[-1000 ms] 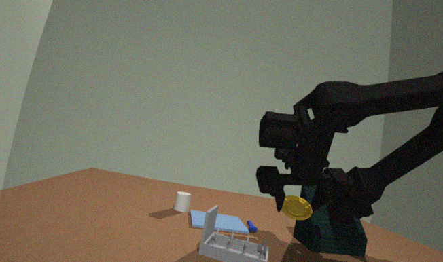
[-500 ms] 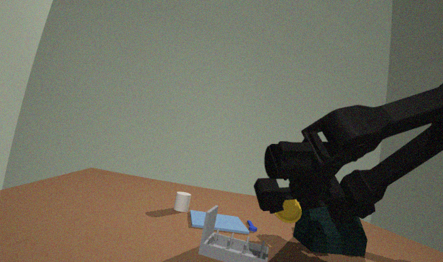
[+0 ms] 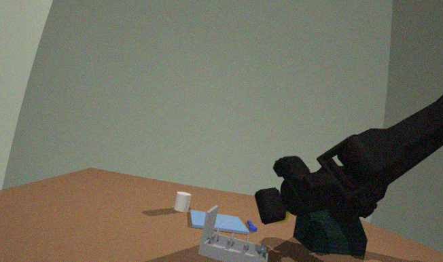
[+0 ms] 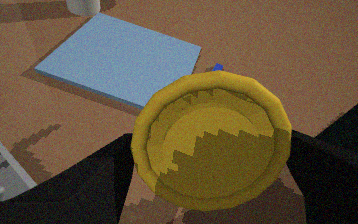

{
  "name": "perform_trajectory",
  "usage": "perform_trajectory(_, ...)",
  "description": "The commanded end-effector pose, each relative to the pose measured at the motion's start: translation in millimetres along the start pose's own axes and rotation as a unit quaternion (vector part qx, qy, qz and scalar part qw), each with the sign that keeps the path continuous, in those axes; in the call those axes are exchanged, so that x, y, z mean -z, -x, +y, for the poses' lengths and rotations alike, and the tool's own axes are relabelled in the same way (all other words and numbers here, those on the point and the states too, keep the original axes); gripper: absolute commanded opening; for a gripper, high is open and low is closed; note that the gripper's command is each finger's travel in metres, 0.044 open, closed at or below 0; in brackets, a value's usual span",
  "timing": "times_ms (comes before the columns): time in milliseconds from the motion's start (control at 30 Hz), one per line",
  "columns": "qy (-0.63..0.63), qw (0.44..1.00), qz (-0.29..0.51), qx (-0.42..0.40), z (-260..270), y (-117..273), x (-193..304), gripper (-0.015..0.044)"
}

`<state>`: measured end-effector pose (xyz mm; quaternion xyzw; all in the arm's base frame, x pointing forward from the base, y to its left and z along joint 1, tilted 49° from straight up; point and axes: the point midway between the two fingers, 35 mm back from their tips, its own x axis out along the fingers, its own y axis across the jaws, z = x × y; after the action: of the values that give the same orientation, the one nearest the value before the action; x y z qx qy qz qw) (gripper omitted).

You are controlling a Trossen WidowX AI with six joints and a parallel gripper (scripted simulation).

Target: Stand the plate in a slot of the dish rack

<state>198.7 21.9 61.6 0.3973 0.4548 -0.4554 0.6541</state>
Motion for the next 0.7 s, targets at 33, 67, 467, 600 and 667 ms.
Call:
perform_trajectory(33, 0.016, 0.998, -0.046, -0.038, 5, 0, 1, 0.0000)
perform_trajectory(67, 0.020, 0.997, -0.054, -0.046, 7, 0, 1, 0.0000)
perform_trajectory(467, 0.047, 0.978, -0.140, -0.145, 21, 9, 8, 0.0000)
perform_trajectory(600, 0.050, 0.968, -0.165, -0.182, 26, 14, 11, 0.0000)
perform_trajectory(667, 0.051, 0.963, -0.176, -0.200, 28, 17, 12, 0.0000)
